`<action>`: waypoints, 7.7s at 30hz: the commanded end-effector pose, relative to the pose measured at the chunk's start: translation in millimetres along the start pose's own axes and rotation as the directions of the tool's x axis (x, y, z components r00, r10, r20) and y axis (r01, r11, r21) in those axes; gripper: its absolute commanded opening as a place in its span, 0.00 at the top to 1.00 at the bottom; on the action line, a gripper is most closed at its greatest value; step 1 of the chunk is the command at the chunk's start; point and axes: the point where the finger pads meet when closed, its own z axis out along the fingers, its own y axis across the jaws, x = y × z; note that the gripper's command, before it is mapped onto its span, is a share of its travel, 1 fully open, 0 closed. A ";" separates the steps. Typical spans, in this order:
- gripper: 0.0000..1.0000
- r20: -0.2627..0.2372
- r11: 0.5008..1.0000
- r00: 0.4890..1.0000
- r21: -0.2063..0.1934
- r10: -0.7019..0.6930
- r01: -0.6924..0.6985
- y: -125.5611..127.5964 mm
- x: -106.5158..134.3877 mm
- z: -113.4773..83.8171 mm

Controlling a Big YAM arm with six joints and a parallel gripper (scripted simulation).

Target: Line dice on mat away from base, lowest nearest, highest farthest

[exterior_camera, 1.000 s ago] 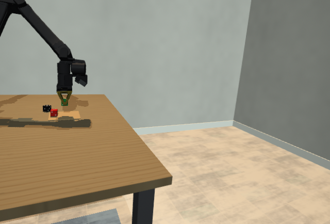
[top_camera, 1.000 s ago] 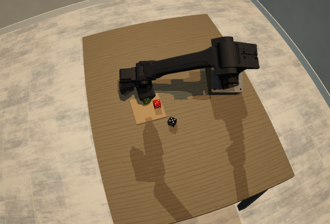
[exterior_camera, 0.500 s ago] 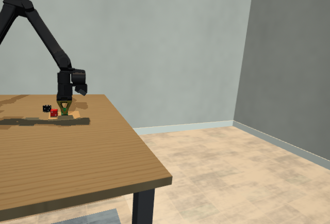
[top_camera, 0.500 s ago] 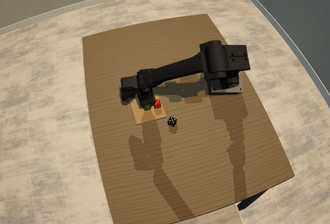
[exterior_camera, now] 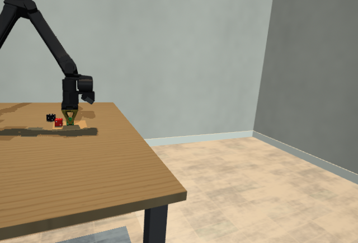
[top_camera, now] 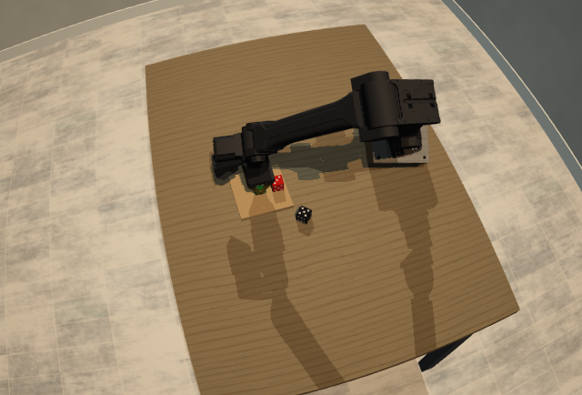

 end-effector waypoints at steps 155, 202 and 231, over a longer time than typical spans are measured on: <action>0.74 0.020 1.000 1.000 0.005 -0.015 0.015 4.2 -15.2 0.4; 0.67 0.016 1.000 1.000 0.005 -0.012 0.012 3.5 -14.0 0.9; 0.55 0.051 1.000 0.999 0.012 -0.019 0.018 -0.1 -22.1 -32.0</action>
